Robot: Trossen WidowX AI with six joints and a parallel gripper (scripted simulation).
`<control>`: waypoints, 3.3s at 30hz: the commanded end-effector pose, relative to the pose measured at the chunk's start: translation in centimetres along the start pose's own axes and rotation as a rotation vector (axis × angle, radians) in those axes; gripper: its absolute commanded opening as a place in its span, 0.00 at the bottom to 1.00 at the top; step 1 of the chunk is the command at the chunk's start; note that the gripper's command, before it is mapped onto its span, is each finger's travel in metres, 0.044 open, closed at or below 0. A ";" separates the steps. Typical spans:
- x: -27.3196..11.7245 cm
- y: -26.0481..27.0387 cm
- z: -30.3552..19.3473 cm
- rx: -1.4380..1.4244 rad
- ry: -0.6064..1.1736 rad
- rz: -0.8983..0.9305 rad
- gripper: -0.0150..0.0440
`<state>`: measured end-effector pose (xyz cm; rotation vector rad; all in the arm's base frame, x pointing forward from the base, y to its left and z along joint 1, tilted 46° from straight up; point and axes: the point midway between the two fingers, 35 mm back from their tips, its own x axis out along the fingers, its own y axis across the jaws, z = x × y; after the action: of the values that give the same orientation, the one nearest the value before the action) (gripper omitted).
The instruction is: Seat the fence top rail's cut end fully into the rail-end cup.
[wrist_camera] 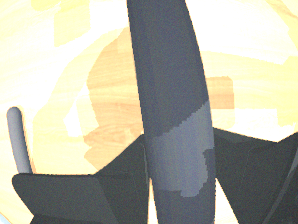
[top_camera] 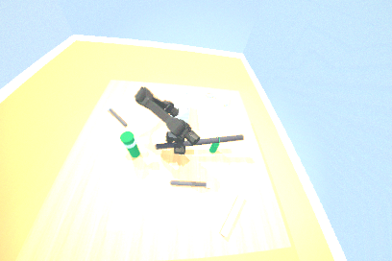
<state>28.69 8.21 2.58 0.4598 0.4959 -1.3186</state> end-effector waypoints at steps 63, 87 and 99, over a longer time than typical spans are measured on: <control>-5.1 0.9 2.7 0.008 -0.180 0.121 0.25; -5.2 0.7 2.6 0.008 -0.180 0.120 0.25; -4.9 0.7 4.3 0.001 -0.182 0.111 0.25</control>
<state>28.69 10.20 8.18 0.3628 0.3212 -1.2462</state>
